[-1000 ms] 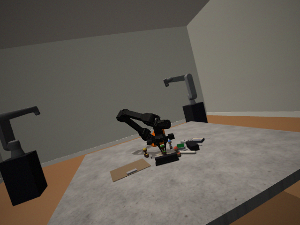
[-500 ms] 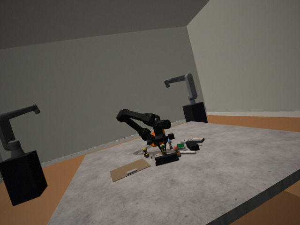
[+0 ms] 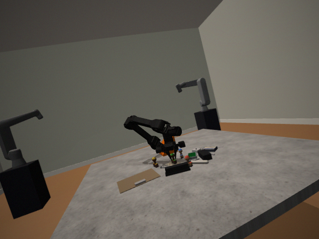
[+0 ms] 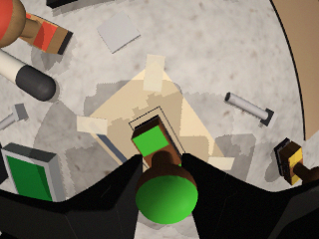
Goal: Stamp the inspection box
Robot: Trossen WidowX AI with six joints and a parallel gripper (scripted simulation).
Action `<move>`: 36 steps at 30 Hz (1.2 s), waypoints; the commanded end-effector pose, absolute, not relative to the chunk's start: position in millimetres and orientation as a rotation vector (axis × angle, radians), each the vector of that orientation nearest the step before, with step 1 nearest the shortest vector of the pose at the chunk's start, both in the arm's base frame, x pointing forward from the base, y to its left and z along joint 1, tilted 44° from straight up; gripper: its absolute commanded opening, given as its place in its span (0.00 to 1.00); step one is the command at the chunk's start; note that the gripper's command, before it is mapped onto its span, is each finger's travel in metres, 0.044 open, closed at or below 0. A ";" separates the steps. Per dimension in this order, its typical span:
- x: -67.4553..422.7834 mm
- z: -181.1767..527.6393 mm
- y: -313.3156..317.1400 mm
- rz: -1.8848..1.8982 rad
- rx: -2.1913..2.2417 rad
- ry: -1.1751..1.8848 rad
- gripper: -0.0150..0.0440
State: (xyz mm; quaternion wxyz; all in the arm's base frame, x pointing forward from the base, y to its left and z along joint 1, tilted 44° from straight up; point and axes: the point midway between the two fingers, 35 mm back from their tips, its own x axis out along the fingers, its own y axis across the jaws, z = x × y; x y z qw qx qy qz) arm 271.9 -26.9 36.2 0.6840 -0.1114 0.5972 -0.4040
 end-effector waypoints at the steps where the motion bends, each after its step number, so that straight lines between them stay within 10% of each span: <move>1: 272.5 38.3 -24.6 -0.906 -0.246 1.334 0.25; 36: 275.1 76.6 13.0 -0.904 -0.245 1.337 0.25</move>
